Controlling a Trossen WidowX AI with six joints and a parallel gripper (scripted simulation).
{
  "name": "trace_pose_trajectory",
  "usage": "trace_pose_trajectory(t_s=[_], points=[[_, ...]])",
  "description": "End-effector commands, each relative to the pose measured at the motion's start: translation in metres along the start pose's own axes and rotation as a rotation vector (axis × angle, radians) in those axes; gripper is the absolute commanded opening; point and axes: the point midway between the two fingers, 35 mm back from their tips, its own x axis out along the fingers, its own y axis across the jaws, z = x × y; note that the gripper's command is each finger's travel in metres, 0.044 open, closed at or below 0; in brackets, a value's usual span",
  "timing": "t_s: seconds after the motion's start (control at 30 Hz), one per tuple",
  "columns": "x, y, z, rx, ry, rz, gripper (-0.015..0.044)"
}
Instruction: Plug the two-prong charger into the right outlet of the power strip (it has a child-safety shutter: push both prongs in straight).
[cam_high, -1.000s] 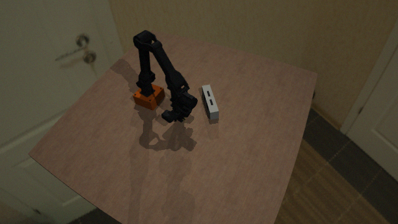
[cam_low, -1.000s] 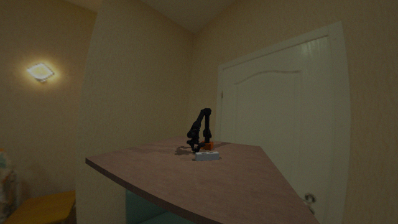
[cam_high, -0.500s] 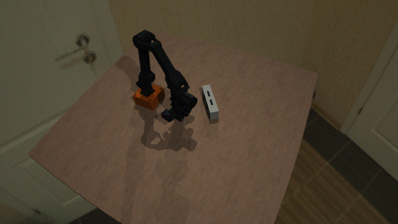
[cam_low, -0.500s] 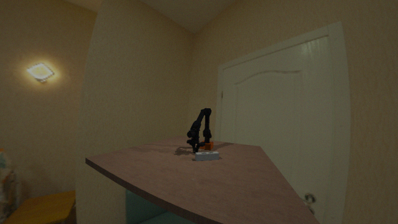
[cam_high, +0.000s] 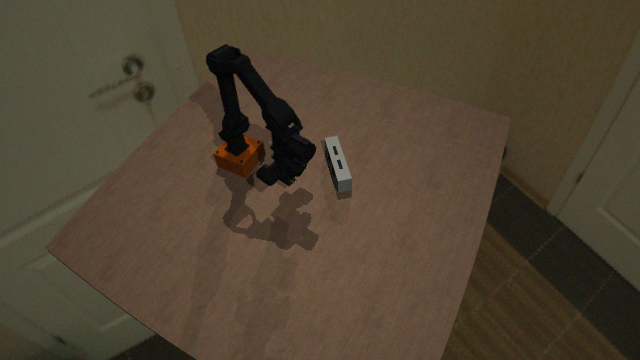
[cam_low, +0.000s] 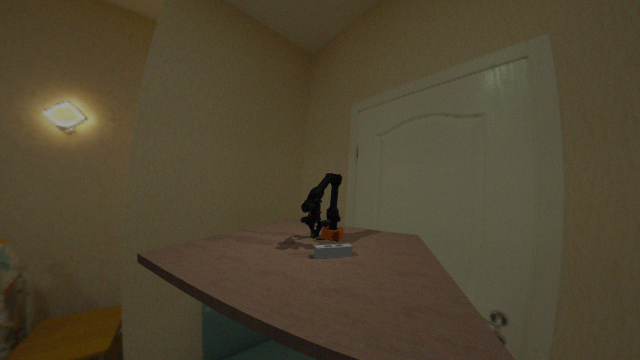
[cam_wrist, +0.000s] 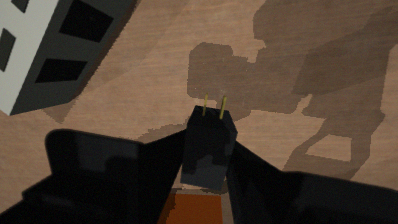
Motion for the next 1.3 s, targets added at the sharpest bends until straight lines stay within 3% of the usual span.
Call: trace_pose_trajectory(t_s=[0.0, 1.27], points=[[0.000, 0.003, 0.000, -0.045, 0.002, -0.001, 0.0000], [0.040, 0.052, 0.019, -0.817, -0.005, -0.052, 0.0000]])
